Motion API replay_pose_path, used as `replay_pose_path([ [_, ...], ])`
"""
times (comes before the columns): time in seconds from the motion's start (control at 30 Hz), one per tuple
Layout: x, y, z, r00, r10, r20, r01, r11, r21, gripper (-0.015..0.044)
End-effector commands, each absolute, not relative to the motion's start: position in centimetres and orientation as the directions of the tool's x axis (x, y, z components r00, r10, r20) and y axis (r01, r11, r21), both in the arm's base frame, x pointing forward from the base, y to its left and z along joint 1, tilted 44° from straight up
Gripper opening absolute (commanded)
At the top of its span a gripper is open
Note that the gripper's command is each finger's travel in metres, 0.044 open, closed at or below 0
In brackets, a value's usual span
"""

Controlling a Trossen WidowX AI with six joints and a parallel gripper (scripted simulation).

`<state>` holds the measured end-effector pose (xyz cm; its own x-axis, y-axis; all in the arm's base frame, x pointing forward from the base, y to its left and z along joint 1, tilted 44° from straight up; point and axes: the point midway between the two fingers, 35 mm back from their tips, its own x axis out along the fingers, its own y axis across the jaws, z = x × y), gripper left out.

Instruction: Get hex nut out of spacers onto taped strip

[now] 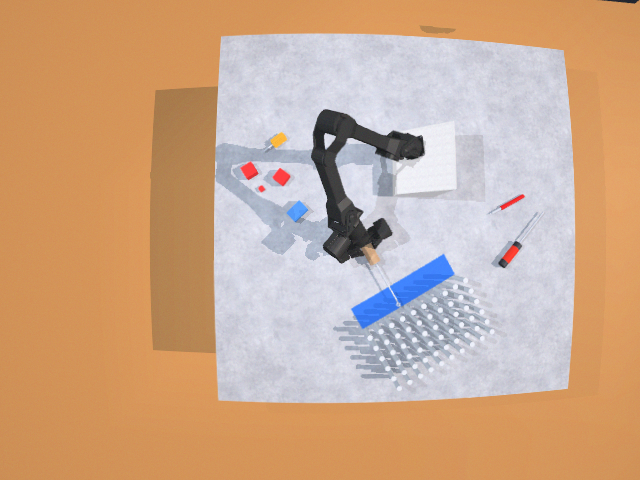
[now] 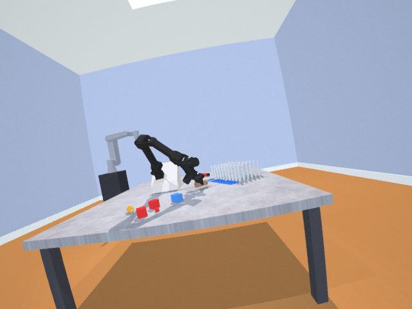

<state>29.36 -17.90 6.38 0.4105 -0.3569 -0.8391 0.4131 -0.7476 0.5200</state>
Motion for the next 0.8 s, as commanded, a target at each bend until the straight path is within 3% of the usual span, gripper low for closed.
replay_pose_path([
  [0.0, 29.6, -17.6, 6.7, 0.415, -0.356, -0.837, 0.412, -0.747, 0.522, 0.0000],
  [0.47, 25.7, -17.9, 8.7, 0.413, -0.356, -0.838, 0.415, -0.745, 0.522, 0.0000],
  [0.77, 26.9, -15.7, 11.1, 0.410, -0.351, -0.842, 0.416, -0.750, 0.515, 0.0000],
])
